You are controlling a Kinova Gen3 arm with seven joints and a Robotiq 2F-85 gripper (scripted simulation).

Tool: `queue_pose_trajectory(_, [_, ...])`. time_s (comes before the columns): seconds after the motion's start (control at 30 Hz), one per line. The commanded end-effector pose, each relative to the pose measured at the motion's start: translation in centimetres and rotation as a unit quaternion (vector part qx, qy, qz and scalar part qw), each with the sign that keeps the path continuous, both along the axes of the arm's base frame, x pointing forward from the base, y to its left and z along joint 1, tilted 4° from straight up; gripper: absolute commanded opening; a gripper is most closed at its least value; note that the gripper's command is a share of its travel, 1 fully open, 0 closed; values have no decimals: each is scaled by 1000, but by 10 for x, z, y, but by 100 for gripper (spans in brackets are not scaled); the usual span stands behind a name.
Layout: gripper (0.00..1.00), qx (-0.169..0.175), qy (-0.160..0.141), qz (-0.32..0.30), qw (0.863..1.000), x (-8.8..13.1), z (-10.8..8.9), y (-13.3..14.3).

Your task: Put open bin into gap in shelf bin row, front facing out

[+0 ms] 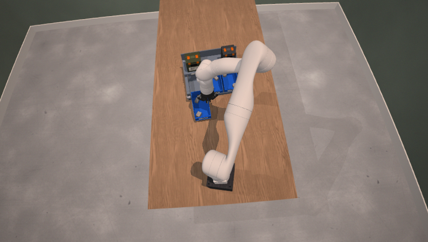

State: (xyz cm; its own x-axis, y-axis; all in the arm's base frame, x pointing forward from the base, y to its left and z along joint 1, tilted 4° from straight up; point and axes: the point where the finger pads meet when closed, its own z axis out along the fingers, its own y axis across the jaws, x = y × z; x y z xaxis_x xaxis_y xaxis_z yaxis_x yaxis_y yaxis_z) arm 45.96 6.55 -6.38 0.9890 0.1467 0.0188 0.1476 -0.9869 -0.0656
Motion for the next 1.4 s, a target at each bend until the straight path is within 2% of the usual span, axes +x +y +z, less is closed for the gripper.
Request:
queue_pose_trajectory(0.0, [10,0,-2,0,1000,0,2,0])
queue_pose_trajectory(1.0, [10,0,-2,0,1000,-2,2,0])
queue_pose_trajectory(1.17, [10,0,-2,0,1000,-8,-7,0])
queue_pose_trajectory(1.37, [10,0,-2,0,1000,-8,-7,0])
